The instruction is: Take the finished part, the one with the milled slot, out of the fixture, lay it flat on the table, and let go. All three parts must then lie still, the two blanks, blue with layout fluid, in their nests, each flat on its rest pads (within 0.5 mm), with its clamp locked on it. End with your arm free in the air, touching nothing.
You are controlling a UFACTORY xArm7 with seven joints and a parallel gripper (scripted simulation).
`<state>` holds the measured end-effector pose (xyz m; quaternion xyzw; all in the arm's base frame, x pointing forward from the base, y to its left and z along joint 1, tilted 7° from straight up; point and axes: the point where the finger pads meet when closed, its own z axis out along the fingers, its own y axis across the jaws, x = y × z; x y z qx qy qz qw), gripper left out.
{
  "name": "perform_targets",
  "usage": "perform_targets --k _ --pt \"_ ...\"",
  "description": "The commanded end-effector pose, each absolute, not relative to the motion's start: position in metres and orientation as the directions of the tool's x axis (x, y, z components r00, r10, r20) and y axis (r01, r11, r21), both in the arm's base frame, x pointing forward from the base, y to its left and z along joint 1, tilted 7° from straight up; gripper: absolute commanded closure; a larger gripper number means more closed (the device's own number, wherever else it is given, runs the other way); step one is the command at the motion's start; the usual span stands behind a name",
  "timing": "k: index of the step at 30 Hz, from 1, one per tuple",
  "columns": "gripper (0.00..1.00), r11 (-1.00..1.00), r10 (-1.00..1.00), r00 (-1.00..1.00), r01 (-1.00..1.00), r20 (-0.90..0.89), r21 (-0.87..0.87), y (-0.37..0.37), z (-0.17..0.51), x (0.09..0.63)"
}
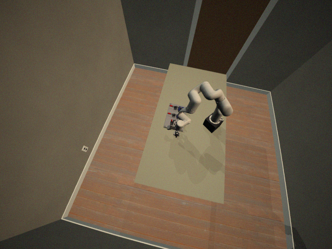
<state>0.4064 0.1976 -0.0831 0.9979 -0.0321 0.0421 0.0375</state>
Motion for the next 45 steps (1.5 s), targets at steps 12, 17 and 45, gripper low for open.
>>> perform_targets --k 12,17,45 --pt "1.0 -0.995 -0.06 0.994 -0.067 0.09 0.07 0.1986 -0.083 0.4079" --pt "1.0 -0.995 -0.06 0.994 -0.067 0.09 0.07 0.1985 -0.0843 0.408" --pt "1.0 -0.995 -0.06 0.994 -0.067 0.09 0.07 0.1981 -0.0891 0.4084"
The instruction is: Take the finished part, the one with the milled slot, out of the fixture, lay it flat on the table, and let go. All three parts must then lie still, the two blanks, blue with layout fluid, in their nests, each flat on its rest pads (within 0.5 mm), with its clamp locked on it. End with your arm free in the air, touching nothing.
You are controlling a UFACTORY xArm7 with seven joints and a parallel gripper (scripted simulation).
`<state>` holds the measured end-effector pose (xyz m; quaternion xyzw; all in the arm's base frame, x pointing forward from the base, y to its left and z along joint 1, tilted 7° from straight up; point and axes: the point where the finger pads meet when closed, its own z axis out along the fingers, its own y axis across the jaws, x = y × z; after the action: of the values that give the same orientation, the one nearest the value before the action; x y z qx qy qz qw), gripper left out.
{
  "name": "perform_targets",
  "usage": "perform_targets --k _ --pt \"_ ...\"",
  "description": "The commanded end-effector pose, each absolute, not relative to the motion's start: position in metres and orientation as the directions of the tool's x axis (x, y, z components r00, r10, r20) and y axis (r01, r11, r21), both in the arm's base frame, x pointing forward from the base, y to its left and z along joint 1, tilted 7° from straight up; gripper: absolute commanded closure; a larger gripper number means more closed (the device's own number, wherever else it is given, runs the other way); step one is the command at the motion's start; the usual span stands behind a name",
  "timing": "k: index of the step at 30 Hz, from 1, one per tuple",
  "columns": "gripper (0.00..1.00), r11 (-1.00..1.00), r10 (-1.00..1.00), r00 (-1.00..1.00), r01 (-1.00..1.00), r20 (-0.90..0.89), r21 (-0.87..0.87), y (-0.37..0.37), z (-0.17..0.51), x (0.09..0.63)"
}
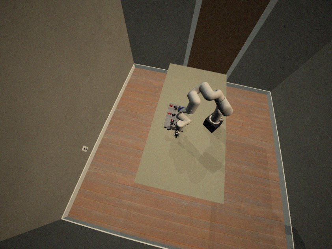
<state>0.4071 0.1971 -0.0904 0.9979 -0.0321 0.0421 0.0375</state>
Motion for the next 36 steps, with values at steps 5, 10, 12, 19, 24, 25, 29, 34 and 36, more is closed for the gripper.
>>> perform_targets --k 5,10,12,19,24,25,29,34,36 --pt "1.0 -0.995 -0.06 0.994 -0.067 0.09 0.07 0.1981 -0.0891 0.4084" --pt "0.31 -0.995 -0.06 0.994 -0.067 0.09 0.07 0.1981 -0.0891 0.4084" --pt "0.31 -0.995 -0.06 0.994 -0.067 0.09 0.07 0.1981 -0.0891 0.4084" --pt "0.31 -0.995 -0.06 0.994 -0.067 0.09 0.07 0.1981 -0.0891 0.4084" --pt "0.31 -0.995 -0.06 0.994 -0.067 0.09 0.07 0.1981 -0.0891 0.4084" --pt "0.31 -0.995 -0.06 0.994 -0.067 0.09 0.07 0.1981 -0.0891 0.4084" --pt "0.31 -0.995 -0.06 0.994 -0.067 0.09 0.07 0.1981 -0.0891 0.4084" --pt "0.31 -0.995 -0.06 0.994 -0.067 0.09 0.07 0.1981 -0.0891 0.4084" --pt "0.31 -0.995 -0.06 0.994 -0.067 0.09 0.07 0.1981 -0.0891 0.4084"
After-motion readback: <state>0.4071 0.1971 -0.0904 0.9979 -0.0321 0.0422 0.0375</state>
